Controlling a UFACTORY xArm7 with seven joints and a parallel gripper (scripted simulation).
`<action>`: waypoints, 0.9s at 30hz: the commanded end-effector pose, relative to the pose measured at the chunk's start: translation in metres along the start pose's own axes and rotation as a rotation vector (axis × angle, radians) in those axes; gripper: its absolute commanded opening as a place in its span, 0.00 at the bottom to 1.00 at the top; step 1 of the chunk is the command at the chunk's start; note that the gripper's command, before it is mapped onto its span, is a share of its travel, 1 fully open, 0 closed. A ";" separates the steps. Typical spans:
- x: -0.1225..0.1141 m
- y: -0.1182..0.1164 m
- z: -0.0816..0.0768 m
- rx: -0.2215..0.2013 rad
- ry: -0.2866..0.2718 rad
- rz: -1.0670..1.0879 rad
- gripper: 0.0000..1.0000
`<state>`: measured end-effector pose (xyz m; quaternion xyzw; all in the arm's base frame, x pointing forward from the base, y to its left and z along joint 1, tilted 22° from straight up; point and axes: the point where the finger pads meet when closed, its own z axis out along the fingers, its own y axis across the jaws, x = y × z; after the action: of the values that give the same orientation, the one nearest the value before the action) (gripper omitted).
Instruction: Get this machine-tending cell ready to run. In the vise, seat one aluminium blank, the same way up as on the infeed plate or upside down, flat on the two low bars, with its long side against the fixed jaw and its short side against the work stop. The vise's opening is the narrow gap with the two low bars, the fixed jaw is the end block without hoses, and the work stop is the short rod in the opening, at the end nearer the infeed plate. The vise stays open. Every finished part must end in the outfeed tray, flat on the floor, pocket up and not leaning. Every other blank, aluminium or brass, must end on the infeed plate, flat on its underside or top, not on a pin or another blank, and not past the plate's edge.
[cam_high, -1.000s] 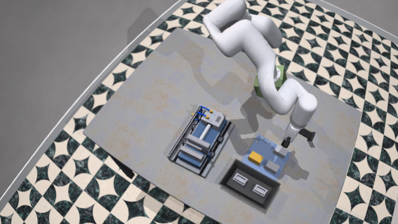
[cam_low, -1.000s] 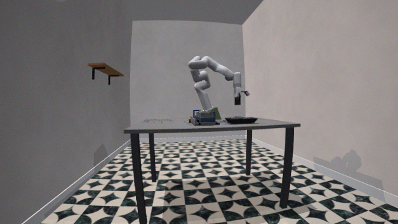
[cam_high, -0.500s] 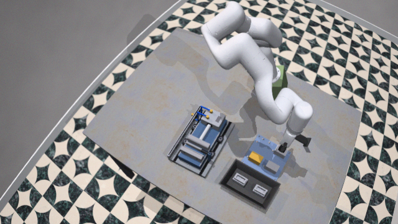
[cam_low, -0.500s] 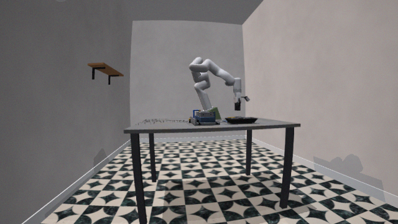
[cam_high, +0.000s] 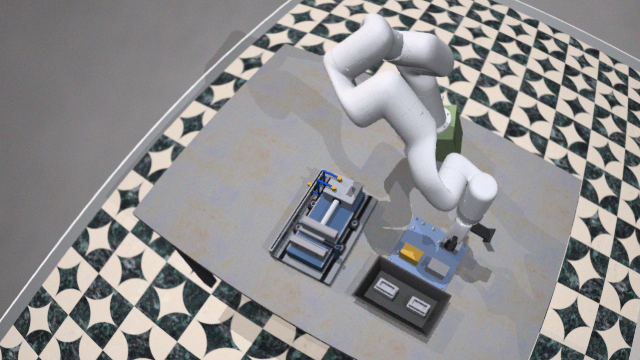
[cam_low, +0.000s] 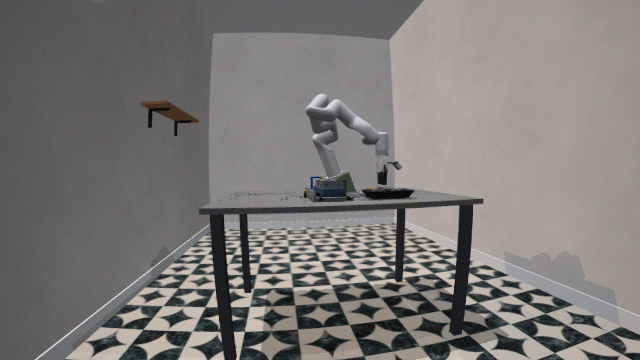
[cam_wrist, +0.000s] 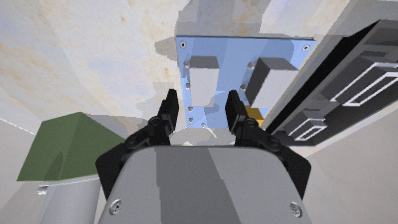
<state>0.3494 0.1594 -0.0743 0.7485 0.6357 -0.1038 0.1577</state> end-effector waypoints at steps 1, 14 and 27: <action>0.002 0.001 0.005 -0.004 0.003 0.000 0.69; 0.002 0.001 0.008 -0.004 0.003 0.000 0.69; 0.002 0.001 0.008 -0.004 0.003 0.000 0.69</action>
<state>0.3502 0.1564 -0.0830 0.7485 0.6357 -0.1033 0.1579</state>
